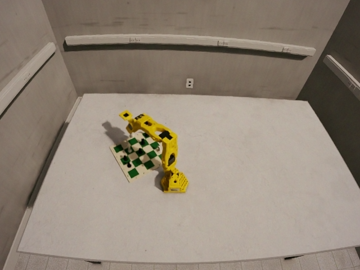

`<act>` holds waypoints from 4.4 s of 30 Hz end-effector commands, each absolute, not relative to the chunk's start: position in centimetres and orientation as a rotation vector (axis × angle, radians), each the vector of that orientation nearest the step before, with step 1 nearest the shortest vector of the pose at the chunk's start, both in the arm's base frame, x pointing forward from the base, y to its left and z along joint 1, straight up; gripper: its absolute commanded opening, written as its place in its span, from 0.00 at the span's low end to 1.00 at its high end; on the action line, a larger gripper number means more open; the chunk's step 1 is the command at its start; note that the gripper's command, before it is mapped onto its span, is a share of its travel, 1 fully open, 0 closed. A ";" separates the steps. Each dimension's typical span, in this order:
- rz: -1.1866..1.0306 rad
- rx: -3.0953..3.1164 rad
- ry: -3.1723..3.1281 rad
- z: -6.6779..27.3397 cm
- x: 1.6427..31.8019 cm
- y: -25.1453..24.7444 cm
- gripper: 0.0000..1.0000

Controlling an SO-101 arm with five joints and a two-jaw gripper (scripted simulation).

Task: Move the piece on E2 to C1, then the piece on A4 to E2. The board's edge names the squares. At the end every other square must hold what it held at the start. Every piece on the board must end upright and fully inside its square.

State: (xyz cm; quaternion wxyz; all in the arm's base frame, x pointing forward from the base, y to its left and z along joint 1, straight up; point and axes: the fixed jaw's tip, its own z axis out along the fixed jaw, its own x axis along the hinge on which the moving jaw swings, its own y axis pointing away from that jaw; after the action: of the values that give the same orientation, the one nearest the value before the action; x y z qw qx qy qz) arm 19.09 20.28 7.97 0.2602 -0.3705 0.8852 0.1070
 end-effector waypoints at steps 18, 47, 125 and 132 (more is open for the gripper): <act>0.284 -1.024 2.407 5.3 18.9 20.4 0.00; 0.286 -1.034 2.405 4.2 18.4 20.1 0.00; 0.287 -1.037 2.404 3.4 18.4 20.2 0.00; 0.287 -1.037 2.404 3.4 18.4 20.2 0.02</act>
State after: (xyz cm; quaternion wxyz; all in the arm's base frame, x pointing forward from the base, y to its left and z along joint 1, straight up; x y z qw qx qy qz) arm 18.87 20.35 4.11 0.2619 -0.3736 0.8832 0.1089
